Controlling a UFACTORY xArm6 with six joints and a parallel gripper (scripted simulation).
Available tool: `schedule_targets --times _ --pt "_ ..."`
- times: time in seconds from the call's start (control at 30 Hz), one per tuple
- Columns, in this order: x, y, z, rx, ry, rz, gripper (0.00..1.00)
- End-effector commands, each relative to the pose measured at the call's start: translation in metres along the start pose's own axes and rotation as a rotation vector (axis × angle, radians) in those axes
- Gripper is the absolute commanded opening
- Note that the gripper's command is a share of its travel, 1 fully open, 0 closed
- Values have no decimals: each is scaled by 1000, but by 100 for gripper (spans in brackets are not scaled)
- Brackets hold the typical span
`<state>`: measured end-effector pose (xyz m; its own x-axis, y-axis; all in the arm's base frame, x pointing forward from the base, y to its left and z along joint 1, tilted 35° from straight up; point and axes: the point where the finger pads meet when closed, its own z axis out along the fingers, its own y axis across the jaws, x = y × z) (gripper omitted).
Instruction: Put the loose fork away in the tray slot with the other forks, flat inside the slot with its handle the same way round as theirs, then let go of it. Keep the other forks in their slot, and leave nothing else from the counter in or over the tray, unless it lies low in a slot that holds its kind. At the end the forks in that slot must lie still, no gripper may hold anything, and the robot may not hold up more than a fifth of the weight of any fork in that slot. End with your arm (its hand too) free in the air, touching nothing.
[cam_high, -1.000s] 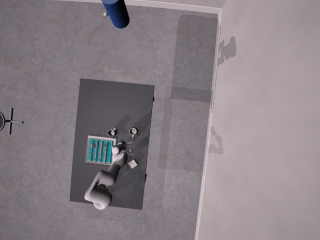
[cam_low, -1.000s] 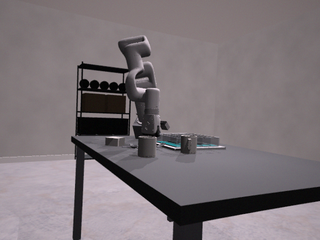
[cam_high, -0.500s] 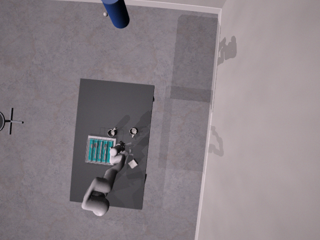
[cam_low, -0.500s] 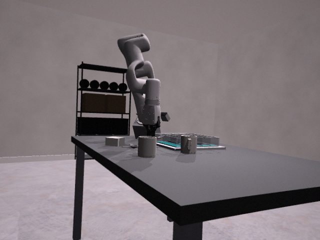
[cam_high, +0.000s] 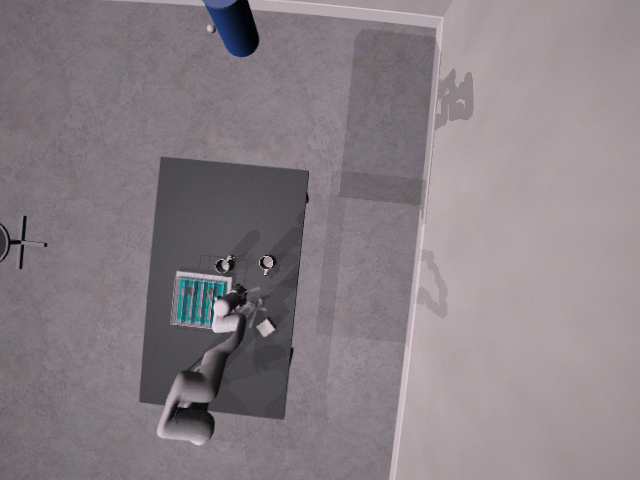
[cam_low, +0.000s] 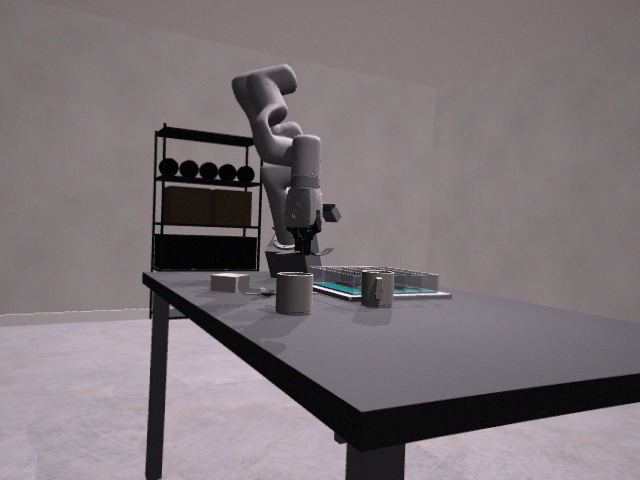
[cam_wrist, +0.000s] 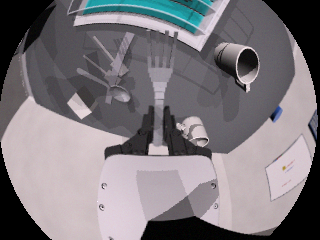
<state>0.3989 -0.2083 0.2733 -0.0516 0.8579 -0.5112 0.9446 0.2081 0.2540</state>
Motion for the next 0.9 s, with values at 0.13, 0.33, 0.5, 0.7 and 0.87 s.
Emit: schedule_targets --times 0.13,0.33,0.5,0.7,0.87 --pt "-1 1 -22 -3 -2 1 5" --pt "-1 1 -26 -3 -2 1 5" --pt "-1 1 -26 -3 -2 1 5" --pt "-1 1 -26 -3 -2 1 5" --pt "-1 1 -26 -3 -2 1 5"
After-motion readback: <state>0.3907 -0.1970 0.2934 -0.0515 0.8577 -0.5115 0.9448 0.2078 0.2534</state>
